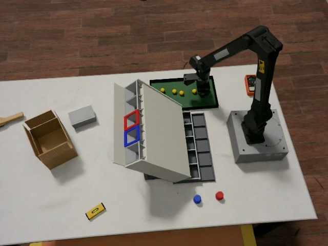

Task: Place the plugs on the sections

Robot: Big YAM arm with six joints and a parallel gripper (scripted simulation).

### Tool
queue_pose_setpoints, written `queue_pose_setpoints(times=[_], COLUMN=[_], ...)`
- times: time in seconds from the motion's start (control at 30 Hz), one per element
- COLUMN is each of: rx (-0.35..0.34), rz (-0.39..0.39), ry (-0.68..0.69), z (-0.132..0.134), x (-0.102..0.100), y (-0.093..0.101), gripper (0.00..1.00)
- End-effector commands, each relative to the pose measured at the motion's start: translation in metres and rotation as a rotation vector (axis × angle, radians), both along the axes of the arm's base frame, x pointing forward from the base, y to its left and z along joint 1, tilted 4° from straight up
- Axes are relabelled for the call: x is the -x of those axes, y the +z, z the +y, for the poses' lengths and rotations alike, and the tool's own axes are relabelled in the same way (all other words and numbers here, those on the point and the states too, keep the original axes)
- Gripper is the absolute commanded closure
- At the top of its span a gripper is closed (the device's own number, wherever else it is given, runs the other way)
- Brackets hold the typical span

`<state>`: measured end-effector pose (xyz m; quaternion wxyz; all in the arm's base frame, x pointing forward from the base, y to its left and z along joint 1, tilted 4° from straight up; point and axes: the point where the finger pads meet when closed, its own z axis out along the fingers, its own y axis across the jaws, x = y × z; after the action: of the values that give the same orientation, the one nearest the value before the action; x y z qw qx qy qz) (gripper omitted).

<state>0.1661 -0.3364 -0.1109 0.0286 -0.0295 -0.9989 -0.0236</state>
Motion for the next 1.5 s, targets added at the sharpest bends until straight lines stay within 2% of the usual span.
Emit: queue_pose_setpoints(times=[0.0,0.33,0.97,1.0,1.47], rx=[-0.003,0.013,0.029,0.043,0.043], rz=[0.001,-0.005,-0.016,-0.023,-0.023], ry=[-0.006,-0.012,-0.004,-0.001,-0.001], z=[0.0022,0.006,0.0056,0.0008,0.0008], x=[0.0074,0.0116,0.0129,0.0042,0.0042], y=[-0.0086,-0.0151,-0.015,-0.007,-0.007], gripper=[0.2,0.2,0.2,1.0,1.0])
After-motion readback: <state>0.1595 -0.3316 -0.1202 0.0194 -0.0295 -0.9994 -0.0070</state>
